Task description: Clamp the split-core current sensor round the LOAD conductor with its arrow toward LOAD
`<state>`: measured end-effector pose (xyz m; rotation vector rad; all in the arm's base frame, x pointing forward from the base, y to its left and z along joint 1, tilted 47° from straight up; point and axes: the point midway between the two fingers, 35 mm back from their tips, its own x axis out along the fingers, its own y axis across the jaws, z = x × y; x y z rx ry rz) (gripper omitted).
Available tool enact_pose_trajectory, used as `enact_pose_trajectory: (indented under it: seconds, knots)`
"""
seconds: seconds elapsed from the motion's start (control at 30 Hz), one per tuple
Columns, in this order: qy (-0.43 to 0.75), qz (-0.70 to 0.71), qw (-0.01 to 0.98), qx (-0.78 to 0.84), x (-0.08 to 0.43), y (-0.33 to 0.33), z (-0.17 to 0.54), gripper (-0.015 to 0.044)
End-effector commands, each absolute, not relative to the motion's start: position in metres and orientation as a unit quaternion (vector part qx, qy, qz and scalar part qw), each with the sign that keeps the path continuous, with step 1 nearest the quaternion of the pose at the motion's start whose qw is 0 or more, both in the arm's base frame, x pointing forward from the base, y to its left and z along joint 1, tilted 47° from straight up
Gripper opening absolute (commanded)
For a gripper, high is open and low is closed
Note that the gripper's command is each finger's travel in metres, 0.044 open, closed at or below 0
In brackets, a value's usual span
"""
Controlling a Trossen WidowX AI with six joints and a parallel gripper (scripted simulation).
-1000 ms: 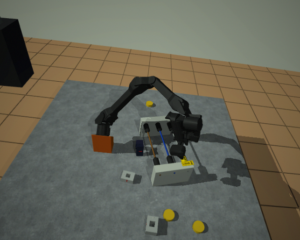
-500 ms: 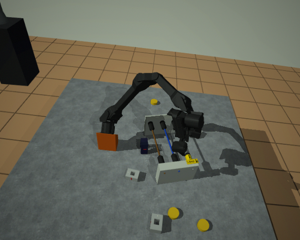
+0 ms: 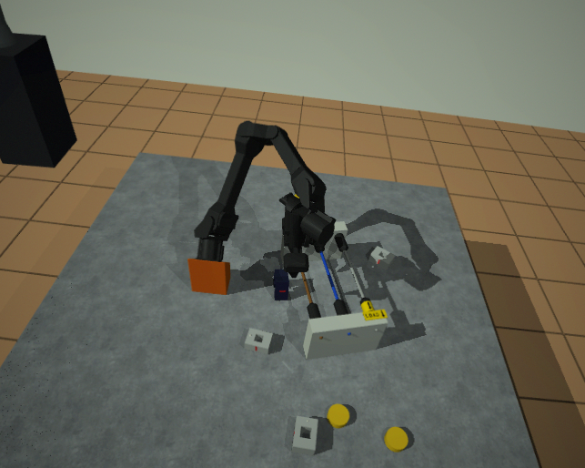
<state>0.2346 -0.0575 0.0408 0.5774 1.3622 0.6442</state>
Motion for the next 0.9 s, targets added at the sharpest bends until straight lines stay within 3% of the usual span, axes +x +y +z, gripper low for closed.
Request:
enact_pose_trajectory:
  seconds: [0.0, 0.87]
  knots:
    - [0.615, 0.318, 0.680, 0.240, 0.208, -0.038, 0.042, 0.0440]
    - [0.615, 0.317, 0.681, 0.240, 0.211, -0.013, 0.017, 0.0440]
